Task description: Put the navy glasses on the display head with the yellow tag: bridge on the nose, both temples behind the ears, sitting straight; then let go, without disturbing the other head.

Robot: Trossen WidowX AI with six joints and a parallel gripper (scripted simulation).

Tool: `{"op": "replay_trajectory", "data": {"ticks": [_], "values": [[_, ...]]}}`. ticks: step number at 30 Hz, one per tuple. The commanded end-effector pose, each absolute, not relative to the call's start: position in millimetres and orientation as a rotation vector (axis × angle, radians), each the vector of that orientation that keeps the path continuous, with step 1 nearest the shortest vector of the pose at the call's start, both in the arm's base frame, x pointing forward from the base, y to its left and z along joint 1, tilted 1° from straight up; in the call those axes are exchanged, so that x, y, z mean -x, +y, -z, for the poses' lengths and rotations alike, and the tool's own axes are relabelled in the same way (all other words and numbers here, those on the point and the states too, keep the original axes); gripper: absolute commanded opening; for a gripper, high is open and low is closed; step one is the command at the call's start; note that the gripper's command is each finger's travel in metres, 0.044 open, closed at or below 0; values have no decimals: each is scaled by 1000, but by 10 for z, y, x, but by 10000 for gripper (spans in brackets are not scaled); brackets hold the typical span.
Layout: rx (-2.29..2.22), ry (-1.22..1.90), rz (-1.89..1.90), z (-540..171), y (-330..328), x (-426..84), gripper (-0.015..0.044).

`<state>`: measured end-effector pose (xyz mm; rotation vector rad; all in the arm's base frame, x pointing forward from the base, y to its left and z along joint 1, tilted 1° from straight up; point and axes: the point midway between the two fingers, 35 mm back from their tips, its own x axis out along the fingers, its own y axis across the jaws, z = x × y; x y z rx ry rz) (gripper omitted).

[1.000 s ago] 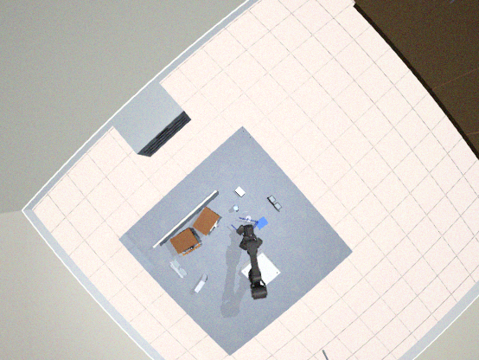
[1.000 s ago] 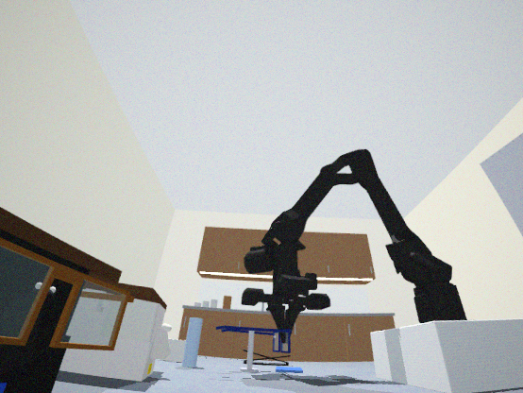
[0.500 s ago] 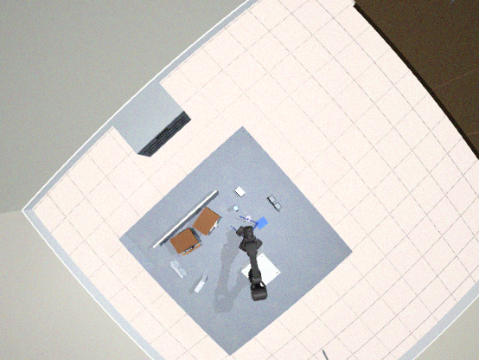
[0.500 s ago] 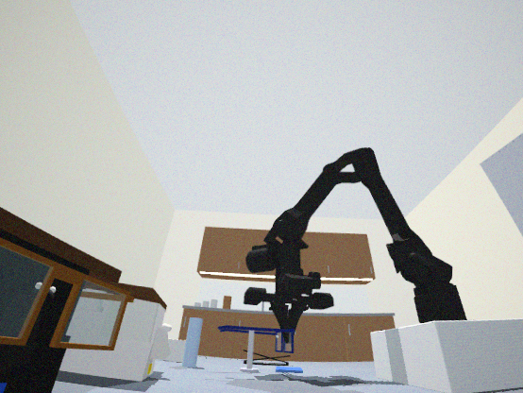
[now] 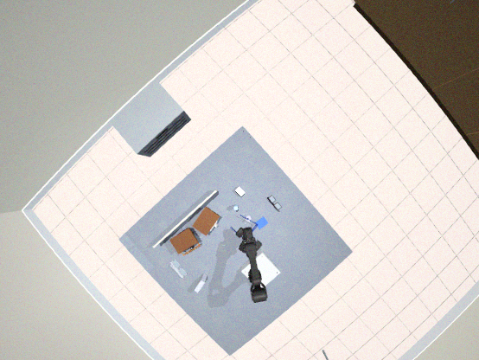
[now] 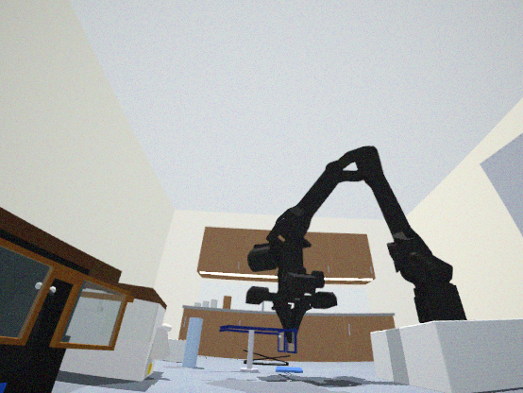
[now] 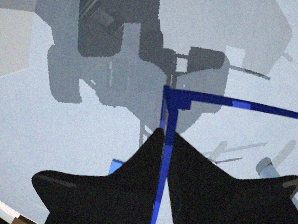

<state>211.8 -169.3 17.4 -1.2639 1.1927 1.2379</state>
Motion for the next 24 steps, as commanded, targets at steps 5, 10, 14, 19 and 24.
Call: {"op": "replay_trajectory", "data": {"ticks": [5, 10, 14, 19, 24], "values": [[1264, 1198, -1238, -173, -1624, -2086, 0], [1263, 1198, -1238, -172, -1591, -2077, 0], [1263, 1198, -1238, -171, -1564, -2073, 0], [1263, 1198, -1238, -172, -1572, -2073, 0], [1263, 1198, -1238, -172, -1584, -2074, 0]]}}
